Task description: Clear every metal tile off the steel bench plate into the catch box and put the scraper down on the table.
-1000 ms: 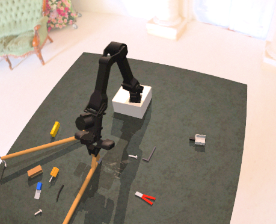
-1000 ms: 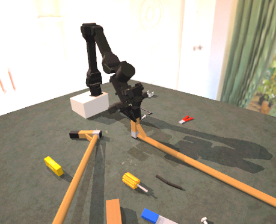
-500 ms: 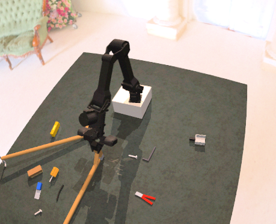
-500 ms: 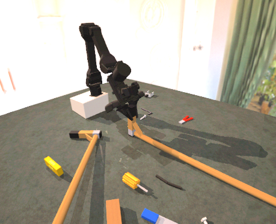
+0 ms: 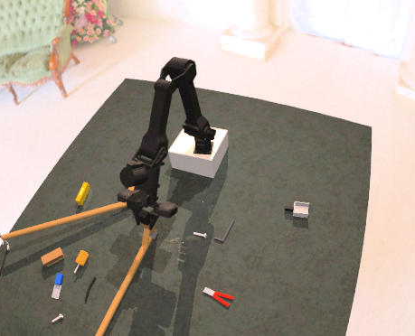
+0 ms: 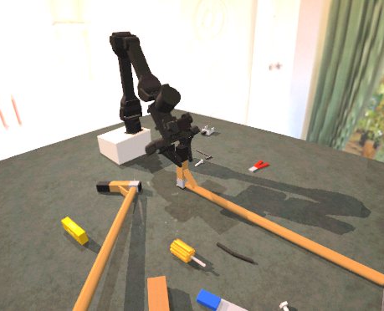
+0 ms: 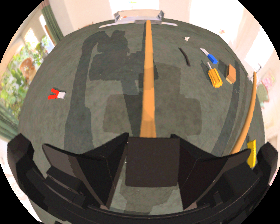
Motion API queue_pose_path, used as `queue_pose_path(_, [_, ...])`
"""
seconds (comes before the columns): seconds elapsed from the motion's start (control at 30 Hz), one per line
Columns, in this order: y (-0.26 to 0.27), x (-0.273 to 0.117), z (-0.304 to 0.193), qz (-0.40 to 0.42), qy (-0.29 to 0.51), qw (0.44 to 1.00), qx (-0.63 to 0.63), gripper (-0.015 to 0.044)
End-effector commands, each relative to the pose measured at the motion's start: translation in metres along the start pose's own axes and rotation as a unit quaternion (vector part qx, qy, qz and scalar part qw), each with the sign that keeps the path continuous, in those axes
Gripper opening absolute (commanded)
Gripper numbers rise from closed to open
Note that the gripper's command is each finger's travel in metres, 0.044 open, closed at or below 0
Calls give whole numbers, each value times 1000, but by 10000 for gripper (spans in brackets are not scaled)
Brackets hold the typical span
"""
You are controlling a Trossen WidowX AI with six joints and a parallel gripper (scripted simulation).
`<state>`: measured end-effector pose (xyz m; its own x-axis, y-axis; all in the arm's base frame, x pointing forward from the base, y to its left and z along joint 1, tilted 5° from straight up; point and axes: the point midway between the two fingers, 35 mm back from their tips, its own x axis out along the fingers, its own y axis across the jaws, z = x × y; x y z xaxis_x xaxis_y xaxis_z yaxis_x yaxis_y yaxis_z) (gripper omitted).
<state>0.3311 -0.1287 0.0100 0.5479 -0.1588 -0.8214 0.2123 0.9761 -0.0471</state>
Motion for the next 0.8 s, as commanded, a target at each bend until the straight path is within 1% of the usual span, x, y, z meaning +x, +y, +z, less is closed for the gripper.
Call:
queue_pose_path(0.0, [0,0,0,0,0,1000,0,315])
queue_pose_path(0.17, [0,-8,1,0,0,1000,0,440])
queue_pose_path(0.77, [0,-54,0,0,1,1000,0,440])
